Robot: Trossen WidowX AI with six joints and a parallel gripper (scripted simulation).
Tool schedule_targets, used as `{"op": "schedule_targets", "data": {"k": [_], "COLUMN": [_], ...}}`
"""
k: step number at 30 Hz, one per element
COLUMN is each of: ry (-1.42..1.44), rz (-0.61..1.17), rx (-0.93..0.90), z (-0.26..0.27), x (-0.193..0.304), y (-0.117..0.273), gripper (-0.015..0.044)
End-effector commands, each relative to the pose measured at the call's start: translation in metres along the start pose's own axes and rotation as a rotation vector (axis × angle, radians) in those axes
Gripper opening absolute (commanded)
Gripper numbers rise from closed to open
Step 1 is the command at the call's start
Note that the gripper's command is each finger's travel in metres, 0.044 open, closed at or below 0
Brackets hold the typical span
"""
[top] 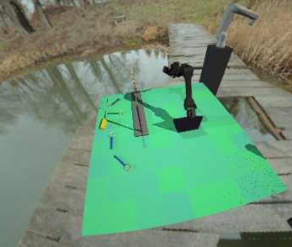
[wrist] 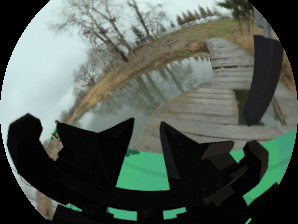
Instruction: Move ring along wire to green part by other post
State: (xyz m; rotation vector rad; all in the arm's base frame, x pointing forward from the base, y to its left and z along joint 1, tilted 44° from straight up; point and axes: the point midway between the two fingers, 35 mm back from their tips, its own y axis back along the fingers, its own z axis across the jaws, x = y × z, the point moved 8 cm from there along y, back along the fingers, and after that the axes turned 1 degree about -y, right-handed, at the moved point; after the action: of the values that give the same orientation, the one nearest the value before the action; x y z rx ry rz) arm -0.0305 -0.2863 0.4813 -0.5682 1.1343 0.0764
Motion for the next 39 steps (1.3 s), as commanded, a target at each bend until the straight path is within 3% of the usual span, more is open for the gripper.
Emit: {"op": "schedule_targets", "data": {"k": [1, 12, 23, 39], "ry": [0.252, 0.562, 0.785, 0.788], "rz": [0.161, 0.238, 0.105, 0.101], "rx": [-0.248, -0.668, -1.109, -1.117], "z": [0.009, 0.031, 0.068, 0.07], "x": [0.039, 0.116, 0.202, 0.203], "y": [-0.05, -0.106, -0.141, -0.142], "gripper": [0.016, 0.016, 0.016, 0.016]}}
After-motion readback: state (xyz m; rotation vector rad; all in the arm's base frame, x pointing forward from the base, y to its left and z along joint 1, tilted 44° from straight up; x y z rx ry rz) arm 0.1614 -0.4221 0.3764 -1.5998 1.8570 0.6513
